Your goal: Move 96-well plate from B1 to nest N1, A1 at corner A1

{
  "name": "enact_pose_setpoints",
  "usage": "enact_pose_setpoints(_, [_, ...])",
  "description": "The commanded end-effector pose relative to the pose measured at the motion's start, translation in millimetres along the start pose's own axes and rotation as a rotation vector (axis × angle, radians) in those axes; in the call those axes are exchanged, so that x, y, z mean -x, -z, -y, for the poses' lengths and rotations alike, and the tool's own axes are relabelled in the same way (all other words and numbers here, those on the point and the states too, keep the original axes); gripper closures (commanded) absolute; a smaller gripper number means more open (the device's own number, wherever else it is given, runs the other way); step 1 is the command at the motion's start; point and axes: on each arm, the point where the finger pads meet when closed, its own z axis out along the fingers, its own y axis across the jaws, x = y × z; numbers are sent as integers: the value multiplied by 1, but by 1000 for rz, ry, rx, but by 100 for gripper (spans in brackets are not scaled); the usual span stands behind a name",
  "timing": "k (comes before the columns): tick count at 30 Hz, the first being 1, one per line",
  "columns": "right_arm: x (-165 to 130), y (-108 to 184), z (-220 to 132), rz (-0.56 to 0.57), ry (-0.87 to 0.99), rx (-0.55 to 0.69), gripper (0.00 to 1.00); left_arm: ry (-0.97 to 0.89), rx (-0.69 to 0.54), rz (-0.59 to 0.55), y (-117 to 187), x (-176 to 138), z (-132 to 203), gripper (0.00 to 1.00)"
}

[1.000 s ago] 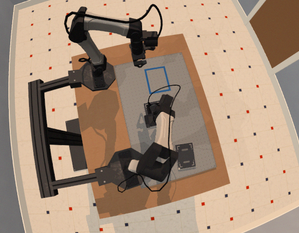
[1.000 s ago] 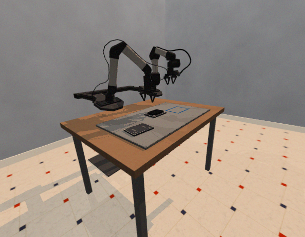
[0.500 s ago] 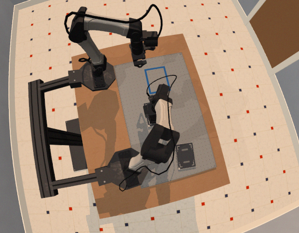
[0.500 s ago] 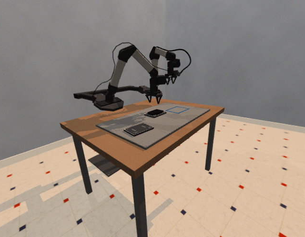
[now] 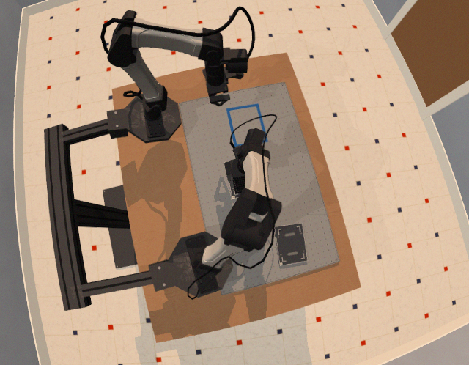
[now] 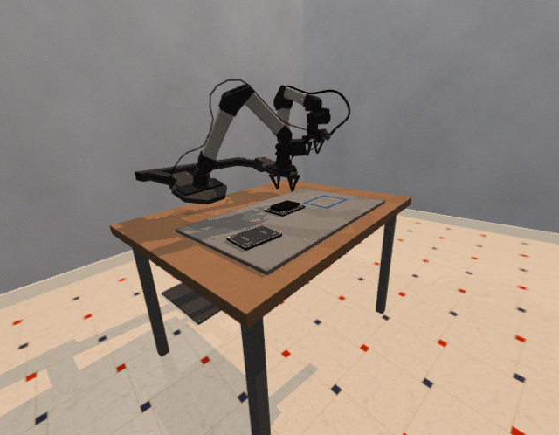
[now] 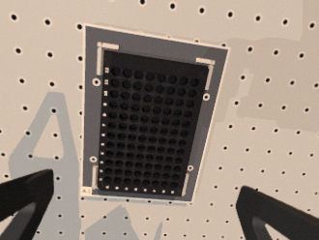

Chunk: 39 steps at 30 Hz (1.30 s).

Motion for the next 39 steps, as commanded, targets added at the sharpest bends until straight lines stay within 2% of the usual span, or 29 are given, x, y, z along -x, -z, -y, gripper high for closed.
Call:
enact_pose_setpoints(1, [-3,-9,1,-30,-8,9,0,-6,-7,2,2,0,1,0])
enact_pose_setpoints(33, [-3,-9,1,-30,-8,9,0,-6,-7,2,2,0,1,0])
enact_pose_setpoints(39, [-8,-22,-3,-37,1,14,0,-6,-7,2,2,0,1,0])
